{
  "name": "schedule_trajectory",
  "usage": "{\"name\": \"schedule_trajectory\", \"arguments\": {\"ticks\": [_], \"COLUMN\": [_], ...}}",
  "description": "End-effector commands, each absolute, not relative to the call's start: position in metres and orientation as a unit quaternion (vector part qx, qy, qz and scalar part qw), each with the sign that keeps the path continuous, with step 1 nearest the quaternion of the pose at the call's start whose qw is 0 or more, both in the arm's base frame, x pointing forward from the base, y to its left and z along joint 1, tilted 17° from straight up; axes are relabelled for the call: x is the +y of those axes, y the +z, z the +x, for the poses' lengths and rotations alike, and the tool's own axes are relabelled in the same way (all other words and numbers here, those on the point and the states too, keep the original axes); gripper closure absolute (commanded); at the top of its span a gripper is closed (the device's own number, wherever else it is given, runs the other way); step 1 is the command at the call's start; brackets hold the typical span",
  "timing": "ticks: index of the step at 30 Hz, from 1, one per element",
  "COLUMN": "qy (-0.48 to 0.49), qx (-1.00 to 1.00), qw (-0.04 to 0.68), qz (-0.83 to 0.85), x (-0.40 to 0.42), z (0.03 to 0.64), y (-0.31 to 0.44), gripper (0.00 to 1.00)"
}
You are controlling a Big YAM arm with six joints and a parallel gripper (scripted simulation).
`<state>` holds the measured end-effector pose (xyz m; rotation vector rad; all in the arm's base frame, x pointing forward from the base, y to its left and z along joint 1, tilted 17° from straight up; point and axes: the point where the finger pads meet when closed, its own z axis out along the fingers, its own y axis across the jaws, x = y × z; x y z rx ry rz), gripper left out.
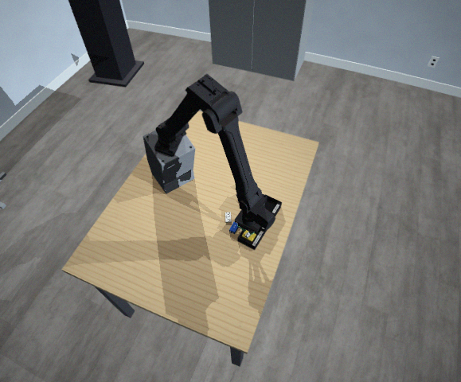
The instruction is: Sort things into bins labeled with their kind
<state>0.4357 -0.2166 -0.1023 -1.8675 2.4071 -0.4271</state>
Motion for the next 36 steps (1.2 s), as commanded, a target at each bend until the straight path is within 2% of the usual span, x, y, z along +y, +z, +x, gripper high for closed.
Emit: {"name": "schedule_trajectory", "arguments": {"ticks": [1,21,23,24,36], "qy": [-0.150,-0.160,-0.152,-0.158,-0.129], "qx": [0.780,0.779,0.780,0.794,0.889], "qw": [0.041,0.047,0.041,0.050,0.066], "qz": [-0.606,-0.604,-0.606,-0.585,-0.434], "x": [-0.215,-0.212,-0.215,-0.206,-0.161], "z": [0.442,0.449,0.442,0.437,0.360], "y": [-0.082,-0.057,-0.066,-0.063,-0.093], "gripper": [0.72,0.72,0.72,0.61,0.61]}}
